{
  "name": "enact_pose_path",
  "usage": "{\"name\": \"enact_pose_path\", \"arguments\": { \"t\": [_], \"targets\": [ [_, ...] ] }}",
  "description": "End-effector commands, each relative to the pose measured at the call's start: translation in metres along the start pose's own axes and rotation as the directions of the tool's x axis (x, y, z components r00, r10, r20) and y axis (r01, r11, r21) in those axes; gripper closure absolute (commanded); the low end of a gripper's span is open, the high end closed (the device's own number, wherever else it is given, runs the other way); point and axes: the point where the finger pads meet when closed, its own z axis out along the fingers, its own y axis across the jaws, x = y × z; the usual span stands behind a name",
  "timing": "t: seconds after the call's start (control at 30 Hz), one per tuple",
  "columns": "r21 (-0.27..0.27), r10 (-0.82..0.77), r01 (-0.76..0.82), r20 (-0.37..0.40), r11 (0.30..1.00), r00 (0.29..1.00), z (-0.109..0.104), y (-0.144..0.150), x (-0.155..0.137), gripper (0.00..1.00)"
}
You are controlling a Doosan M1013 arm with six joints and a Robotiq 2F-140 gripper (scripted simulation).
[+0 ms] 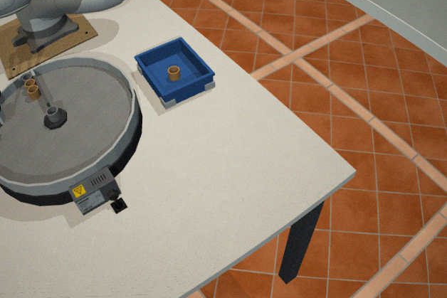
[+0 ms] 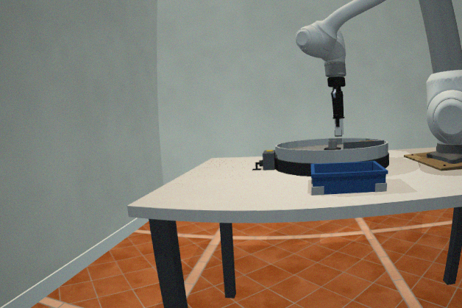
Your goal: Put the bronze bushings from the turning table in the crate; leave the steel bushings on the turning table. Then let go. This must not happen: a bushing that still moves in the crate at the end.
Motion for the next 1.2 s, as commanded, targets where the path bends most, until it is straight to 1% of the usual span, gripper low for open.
{"name": "enact_pose_path", "arguments": {
  "t": [0.0, 0.1, 0.2, 1.17],
  "targets": [
    [0.000, 0.000, 0.000, 0.000, 1.000, 1.000, -0.011, 0.000, 0.000, 1.00],
    [0.000, 0.000, 0.000, 0.000, 1.000, 1.000, -0.021, 0.000, 0.000, 1.00],
    [0.000, 0.000, 0.000, 0.000, 1.000, 1.000, -0.025, 0.000, 0.000, 1.00],
    [0.000, 0.000, 0.000, 0.000, 1.000, 1.000, -0.025, 0.000, 0.000, 1.00]
  ]
}}
